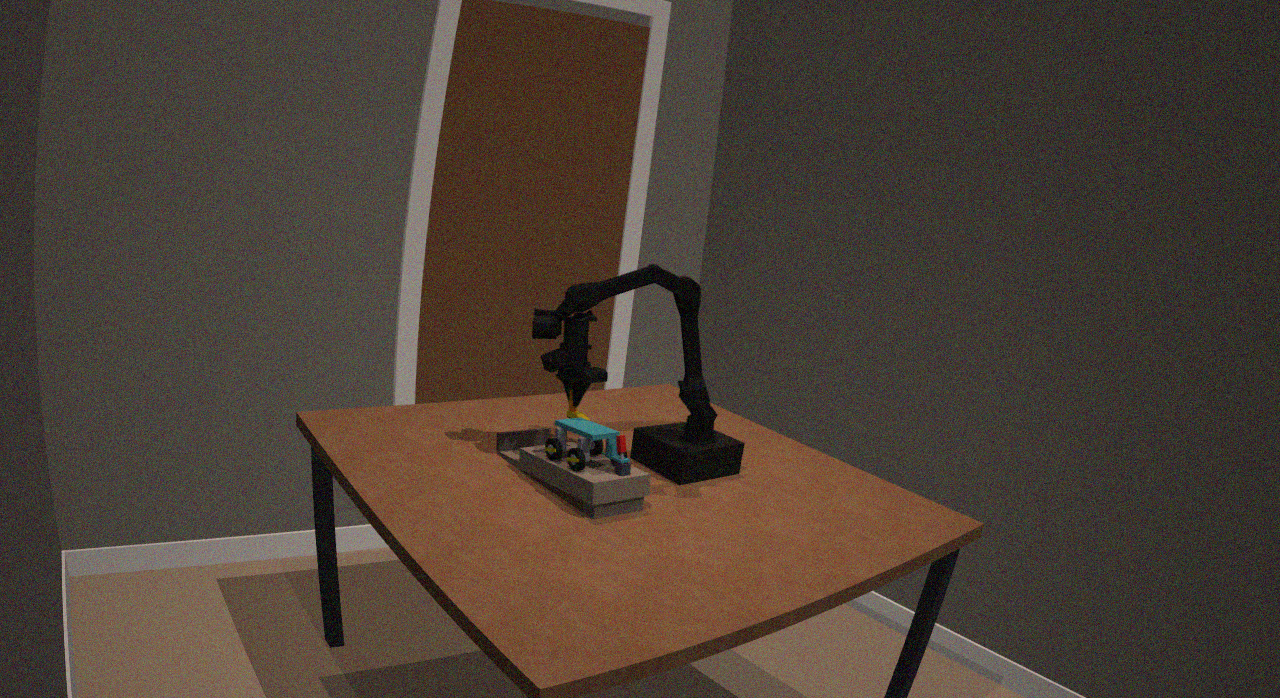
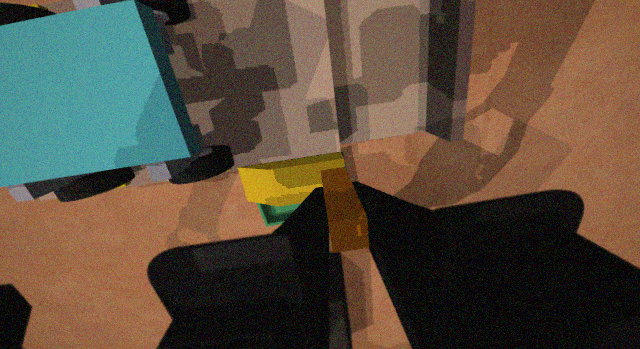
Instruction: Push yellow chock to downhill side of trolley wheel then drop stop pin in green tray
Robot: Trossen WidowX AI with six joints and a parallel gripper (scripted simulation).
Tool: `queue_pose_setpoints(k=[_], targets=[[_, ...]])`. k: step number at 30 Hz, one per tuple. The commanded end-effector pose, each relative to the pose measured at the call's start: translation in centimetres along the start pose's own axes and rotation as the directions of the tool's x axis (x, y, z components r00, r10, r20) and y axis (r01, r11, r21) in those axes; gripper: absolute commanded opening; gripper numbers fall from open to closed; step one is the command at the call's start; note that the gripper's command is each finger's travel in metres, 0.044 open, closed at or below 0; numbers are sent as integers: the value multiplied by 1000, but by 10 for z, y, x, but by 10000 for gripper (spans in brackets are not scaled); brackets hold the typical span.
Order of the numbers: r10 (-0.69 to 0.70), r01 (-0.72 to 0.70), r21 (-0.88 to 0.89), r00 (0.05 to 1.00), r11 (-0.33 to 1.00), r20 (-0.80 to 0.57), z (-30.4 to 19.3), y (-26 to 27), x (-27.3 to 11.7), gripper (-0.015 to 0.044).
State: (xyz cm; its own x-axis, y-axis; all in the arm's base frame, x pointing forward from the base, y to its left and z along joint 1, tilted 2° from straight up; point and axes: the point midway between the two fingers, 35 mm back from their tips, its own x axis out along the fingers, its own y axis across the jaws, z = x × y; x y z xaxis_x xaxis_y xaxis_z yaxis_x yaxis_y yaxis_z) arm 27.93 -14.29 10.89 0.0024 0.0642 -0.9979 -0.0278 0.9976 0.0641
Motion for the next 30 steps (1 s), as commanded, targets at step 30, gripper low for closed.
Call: queue_pose_setpoints(k=[30], targets=[[3, -3, 2, 1000, 1000, 3, 7, 0, 65, 0]])
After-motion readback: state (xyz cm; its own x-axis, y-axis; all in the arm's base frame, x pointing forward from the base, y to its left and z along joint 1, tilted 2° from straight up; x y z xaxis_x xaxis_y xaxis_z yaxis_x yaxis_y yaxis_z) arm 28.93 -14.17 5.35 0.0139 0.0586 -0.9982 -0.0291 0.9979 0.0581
